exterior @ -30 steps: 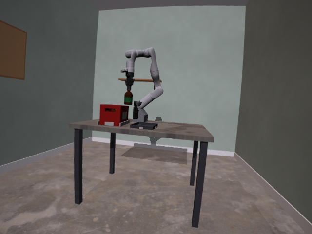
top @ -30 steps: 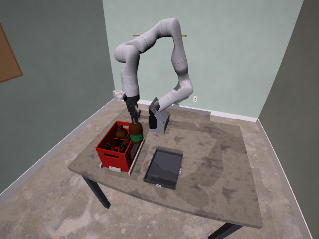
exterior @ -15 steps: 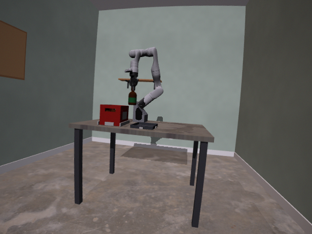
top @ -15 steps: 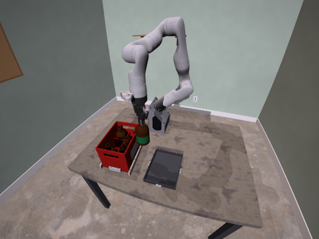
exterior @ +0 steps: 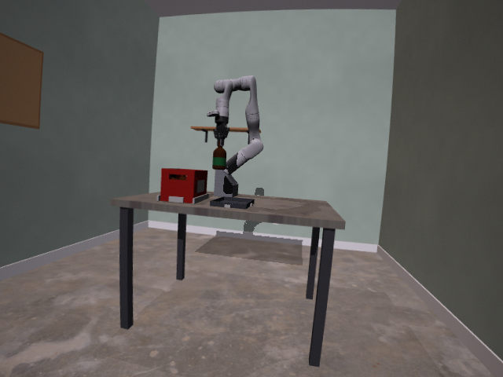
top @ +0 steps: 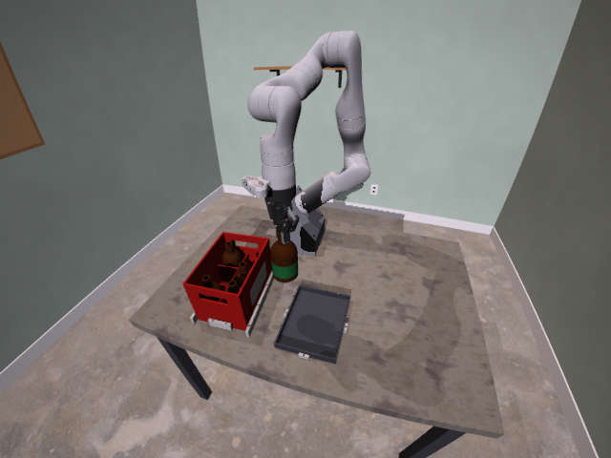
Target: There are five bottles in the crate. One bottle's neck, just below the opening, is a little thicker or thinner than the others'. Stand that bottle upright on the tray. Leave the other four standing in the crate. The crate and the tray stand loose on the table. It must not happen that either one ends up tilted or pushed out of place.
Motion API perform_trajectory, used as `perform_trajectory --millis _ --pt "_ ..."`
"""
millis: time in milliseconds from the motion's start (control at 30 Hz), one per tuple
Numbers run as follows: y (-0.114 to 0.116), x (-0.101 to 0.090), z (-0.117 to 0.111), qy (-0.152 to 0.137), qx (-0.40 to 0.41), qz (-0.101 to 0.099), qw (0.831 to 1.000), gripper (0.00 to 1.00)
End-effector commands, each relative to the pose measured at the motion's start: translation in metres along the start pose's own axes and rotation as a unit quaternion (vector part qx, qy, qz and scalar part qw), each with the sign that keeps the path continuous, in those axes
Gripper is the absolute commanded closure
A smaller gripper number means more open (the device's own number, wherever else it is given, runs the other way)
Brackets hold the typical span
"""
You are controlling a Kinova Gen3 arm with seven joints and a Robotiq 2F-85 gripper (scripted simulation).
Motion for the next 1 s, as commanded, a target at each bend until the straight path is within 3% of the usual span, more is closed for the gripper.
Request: perform_trajectory --millis 0,967 --pt "-0.004 -0.002 0.003 0.003 -0.002 0.002 1.0 1.0" --pt "-0.045 -0.001 0.037 0.003 -0.002 0.002 1.0 1.0"
Point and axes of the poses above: the point where the finger pads meet when closed, its own x axis out along the fingers, its own y axis across the jaws, z = x × y, the point moved 4 cm from there along -x, back along the fingers, and after that the axes turned 3 degrees about x, right-handed, at the moved point
